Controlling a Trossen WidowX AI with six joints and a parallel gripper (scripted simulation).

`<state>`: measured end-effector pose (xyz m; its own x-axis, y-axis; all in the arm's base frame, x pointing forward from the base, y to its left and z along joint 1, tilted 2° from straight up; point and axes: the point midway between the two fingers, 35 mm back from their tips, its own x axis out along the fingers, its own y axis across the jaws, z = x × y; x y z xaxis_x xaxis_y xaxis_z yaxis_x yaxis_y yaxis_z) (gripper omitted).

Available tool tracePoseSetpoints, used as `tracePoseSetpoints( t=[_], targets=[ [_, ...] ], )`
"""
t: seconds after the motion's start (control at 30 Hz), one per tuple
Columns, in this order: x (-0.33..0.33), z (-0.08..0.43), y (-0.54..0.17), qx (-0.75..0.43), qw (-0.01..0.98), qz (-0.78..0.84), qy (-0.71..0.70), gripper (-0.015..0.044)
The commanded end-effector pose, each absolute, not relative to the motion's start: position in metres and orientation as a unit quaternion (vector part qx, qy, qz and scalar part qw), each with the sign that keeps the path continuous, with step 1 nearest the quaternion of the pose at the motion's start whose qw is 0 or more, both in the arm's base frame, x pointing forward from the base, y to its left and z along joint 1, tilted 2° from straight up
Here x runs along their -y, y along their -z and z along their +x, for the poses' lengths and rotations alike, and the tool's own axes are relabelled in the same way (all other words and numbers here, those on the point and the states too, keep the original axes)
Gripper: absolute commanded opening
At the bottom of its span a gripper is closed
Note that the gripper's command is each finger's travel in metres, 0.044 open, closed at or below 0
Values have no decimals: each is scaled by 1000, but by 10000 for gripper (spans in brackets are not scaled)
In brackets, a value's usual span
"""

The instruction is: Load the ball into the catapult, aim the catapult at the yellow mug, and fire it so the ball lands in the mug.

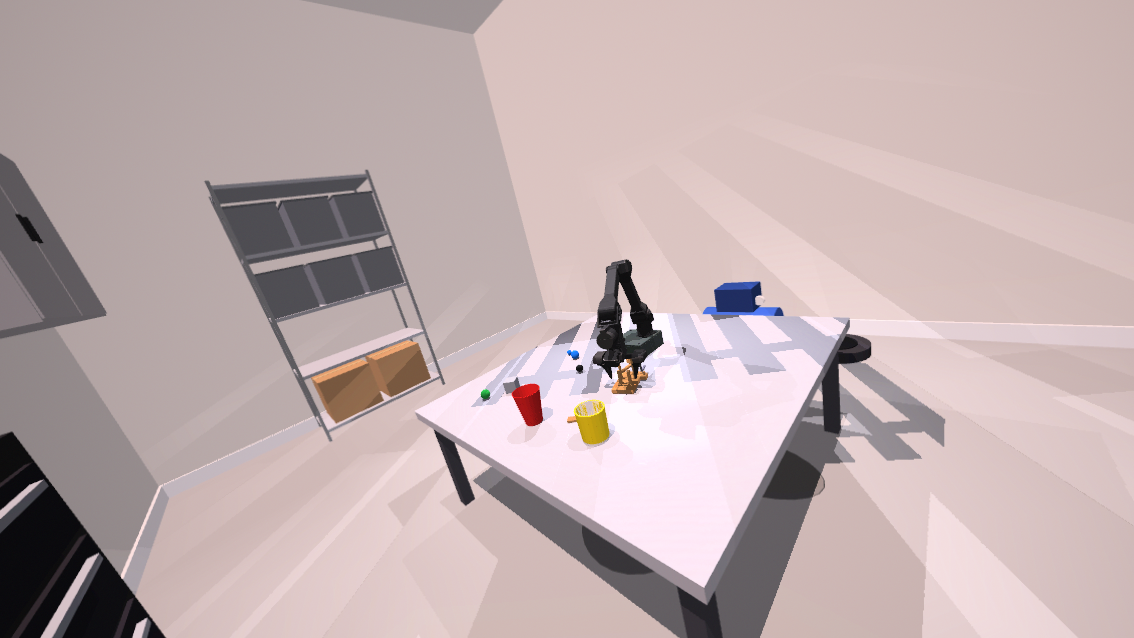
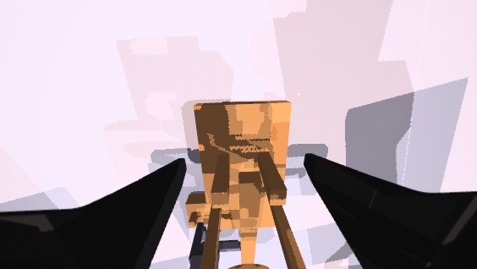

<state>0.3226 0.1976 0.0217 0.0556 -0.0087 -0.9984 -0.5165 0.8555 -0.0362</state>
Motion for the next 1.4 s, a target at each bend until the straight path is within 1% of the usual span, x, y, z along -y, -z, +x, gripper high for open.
tracePoseSetpoints(
  t=[0.0,0.3,0.7,0.87,0.97,1.0,1.07,1.37],
  targets=[
    [-196,320,-10,-668,693,-201,-182,440],
    [-196,320,-10,-668,693,-201,-182,440],
    [-196,321,-13,-666,696,-199,-181,125],
    [-196,321,-13,-666,696,-199,-181,92],
    [-197,321,-38,-666,696,-199,-180,13],
    [-197,320,-52,-666,696,-199,-180,0],
    [-197,319,-63,-666,696,-199,-180,0],
    [-197,320,-58,-667,695,-199,-180,0]
  ],
)
